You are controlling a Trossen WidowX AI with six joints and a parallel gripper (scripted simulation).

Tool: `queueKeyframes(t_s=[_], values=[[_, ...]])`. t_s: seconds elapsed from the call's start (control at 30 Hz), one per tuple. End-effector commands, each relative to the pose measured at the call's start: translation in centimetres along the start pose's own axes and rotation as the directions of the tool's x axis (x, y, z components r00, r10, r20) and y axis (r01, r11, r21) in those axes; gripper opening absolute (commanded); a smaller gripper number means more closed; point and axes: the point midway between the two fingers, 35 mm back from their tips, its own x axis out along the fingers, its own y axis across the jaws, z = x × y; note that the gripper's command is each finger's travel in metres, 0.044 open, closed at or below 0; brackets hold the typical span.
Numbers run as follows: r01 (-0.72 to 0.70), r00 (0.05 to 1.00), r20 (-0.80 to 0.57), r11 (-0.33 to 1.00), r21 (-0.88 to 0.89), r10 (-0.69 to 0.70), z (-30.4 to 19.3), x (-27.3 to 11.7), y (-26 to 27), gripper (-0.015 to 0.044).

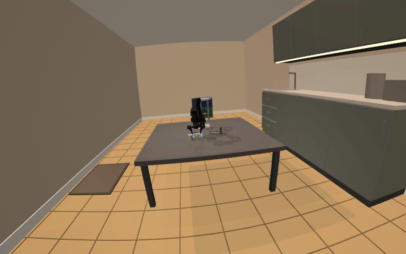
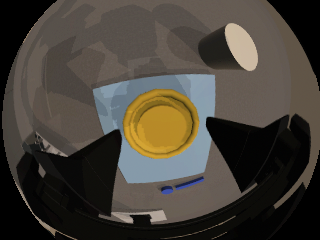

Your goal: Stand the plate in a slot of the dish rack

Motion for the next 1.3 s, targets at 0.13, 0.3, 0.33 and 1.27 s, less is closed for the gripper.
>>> queueKeyframes(t_s=[0.13,0.3,0.33,1.27], values=[[-0.007,1.0,-0.005,1.0,-0.004,0.007,-0.3,1.5,0.2,0.04],[-0.007,1.0,-0.005,1.0,-0.004,0.007,-0.3,1.6,0.2,0.04],[-0.007,1.0,-0.005,1.0,-0.004,0.007,-0.3,1.6,0.2,0.04],[-0.006,1.0,0.001,1.0,-0.005,0.006,0.9,-3.1,-0.1,0.0]])
